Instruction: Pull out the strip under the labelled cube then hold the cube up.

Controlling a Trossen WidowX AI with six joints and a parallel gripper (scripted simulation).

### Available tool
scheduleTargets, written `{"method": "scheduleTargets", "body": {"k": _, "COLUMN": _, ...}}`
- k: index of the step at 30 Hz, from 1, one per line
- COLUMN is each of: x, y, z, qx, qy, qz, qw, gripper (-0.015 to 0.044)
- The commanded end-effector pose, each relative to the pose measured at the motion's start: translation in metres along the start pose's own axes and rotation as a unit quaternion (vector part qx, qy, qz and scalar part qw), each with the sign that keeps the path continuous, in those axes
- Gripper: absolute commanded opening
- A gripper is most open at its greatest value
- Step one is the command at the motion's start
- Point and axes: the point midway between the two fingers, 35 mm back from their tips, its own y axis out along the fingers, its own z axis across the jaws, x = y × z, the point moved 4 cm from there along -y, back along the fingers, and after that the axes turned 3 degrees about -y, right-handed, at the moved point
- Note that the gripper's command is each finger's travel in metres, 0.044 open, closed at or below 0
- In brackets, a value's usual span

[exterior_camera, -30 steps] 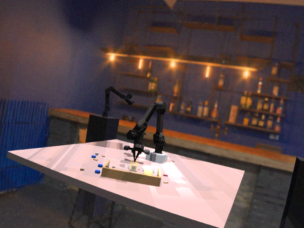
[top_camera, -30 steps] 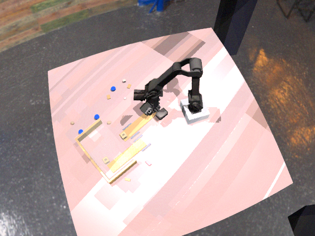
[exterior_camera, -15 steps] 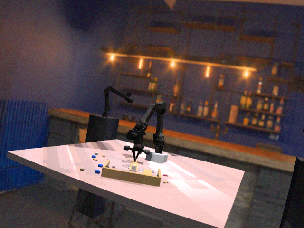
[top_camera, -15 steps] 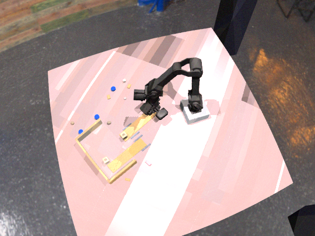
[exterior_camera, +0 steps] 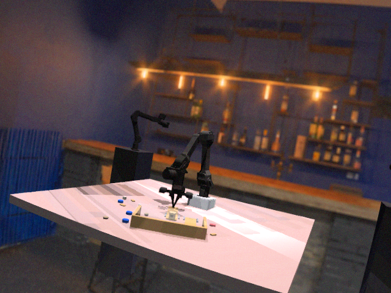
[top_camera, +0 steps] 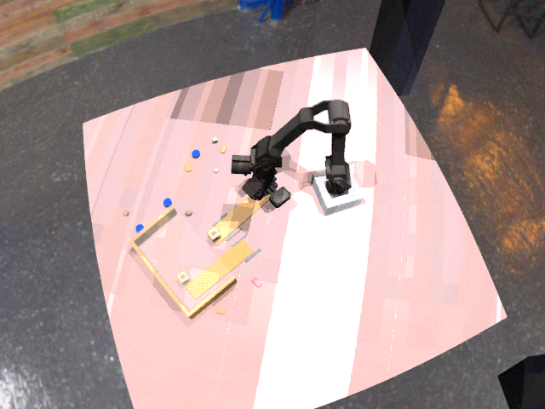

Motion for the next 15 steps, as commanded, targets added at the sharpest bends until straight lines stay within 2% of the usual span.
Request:
{"method": "scheduleTargets", "body": {"k": 1, "x": -0.009, "y": 0.006, "z": 0.005, "qx": 0.007, "qy": -0.001, "qz": 0.019, "qw": 1.0, "gripper": 0.0}}
{"method": "scheduleTargets", "body": {"k": 8, "x": -0.009, "y": 0.006, "z": 0.005, "qx": 0.007, "qy": -0.001, "qz": 0.019, "qw": 1.0, "gripper": 0.0}}
{"method": "scheduleTargets", "body": {"k": 9, "x": 0.0, "y": -0.002, "z": 0.0, "qx": 0.0, "qy": 0.0, "qz": 0.001, "qw": 1.0, "gripper": 0.0}}
{"method": "scheduleTargets", "body": {"k": 13, "x": 0.004, "y": -0.04, "z": -0.002, "qx": 0.006, "qy": -0.001, "qz": 0.017, "qw": 1.0, "gripper": 0.0}}
{"method": "scheduleTargets", "body": {"k": 15, "x": 0.004, "y": -0.042, "z": -0.002, "qx": 0.007, "qy": -0.001, "qz": 0.018, "qw": 1.0, "gripper": 0.0}}
